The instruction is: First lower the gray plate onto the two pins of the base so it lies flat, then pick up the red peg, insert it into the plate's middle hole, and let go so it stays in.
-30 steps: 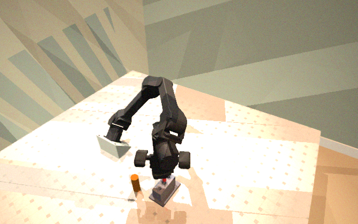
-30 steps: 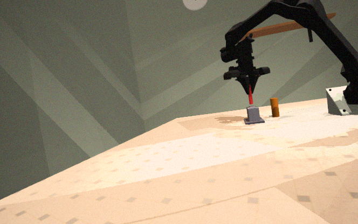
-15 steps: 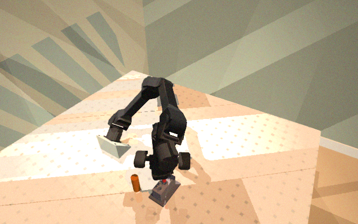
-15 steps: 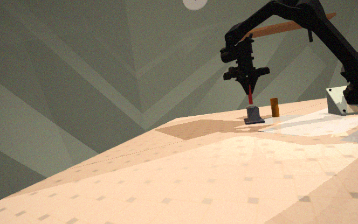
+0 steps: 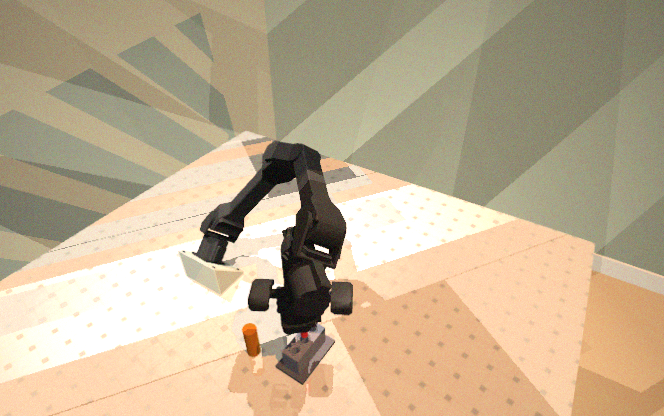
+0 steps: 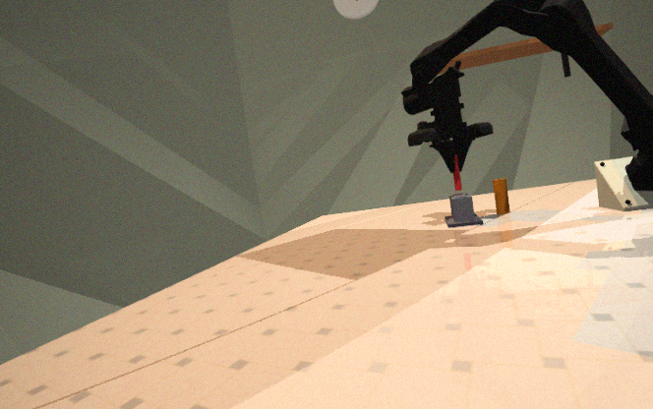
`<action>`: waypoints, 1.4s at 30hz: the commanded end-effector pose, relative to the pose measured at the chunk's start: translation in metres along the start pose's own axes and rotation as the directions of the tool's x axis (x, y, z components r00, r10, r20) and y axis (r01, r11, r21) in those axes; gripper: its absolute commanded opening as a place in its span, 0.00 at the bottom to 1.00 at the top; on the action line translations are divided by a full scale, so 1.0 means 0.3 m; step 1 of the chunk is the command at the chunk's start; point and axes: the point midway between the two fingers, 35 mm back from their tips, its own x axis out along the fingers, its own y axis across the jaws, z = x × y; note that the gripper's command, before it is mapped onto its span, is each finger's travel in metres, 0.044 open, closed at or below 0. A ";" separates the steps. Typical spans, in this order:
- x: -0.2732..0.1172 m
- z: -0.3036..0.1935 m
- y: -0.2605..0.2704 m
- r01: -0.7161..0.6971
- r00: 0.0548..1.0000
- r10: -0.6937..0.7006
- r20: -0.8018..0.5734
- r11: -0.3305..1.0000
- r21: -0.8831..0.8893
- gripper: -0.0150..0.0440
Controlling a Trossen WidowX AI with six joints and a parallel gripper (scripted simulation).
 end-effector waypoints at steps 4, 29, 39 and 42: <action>-0.002 -0.001 0.001 0.000 1.000 0.000 0.002 1.000 -0.002 0.25; 0.046 0.001 -0.004 0.007 1.000 -0.007 0.006 1.000 -0.009 0.25; 0.053 0.000 -0.001 0.007 1.000 -0.007 0.005 1.000 -0.009 0.25; 0.056 0.003 -0.002 0.007 1.000 -0.007 0.005 1.000 -0.009 0.25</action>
